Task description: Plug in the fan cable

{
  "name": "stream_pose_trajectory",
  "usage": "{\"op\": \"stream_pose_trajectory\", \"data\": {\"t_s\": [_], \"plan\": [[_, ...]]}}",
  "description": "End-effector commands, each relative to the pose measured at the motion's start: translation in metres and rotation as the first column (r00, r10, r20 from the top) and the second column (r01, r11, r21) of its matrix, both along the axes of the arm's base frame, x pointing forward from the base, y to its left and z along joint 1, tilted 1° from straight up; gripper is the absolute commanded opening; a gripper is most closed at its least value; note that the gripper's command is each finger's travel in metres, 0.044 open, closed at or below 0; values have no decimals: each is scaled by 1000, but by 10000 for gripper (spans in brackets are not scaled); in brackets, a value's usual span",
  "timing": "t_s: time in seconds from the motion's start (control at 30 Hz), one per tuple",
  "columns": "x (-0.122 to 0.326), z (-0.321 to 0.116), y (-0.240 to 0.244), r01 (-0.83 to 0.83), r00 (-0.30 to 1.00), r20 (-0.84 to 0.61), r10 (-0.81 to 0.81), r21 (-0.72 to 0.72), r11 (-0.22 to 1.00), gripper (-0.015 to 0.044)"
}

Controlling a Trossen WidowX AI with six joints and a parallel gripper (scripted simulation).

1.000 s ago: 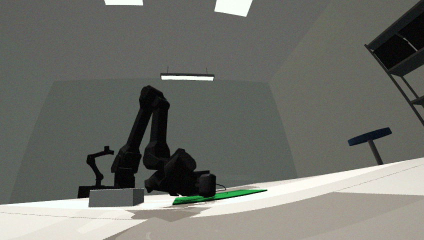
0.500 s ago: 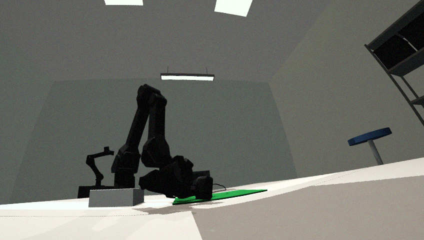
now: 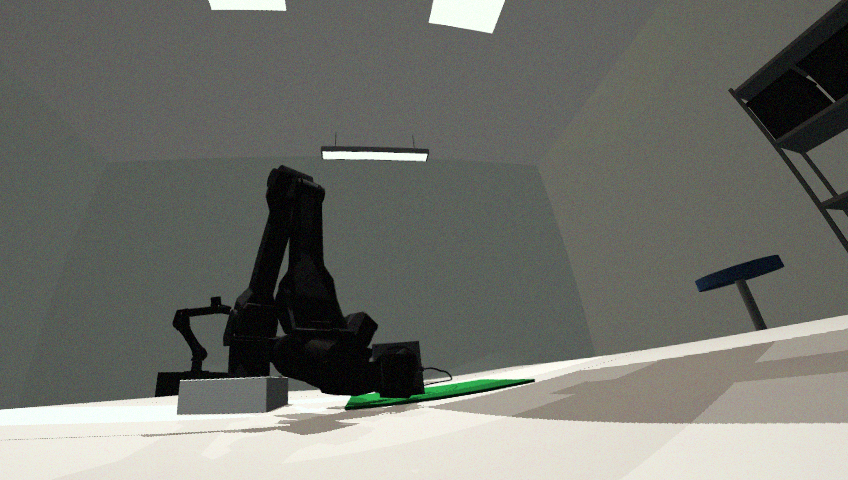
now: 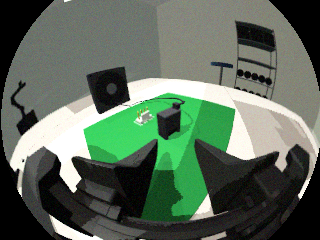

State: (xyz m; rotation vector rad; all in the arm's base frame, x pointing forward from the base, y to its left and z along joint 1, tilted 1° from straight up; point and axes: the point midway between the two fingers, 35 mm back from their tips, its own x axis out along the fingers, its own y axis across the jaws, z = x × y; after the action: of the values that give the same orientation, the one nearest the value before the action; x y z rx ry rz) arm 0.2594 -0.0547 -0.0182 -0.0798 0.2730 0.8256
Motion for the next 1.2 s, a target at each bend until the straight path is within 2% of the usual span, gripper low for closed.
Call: {"op": "stream_pose_trajectory", "data": {"t_s": [0.0, 1.03, 1.17], "plan": [[-2, 4, -6, -2, 1000, 4, 2, -13, 1000, 205], [-34, 63, -34, -27, 998, 49, 25, 38, 999, 205], [-35, 62, -28, -78, 997, -3, 79, 32, 996, 205]]}}
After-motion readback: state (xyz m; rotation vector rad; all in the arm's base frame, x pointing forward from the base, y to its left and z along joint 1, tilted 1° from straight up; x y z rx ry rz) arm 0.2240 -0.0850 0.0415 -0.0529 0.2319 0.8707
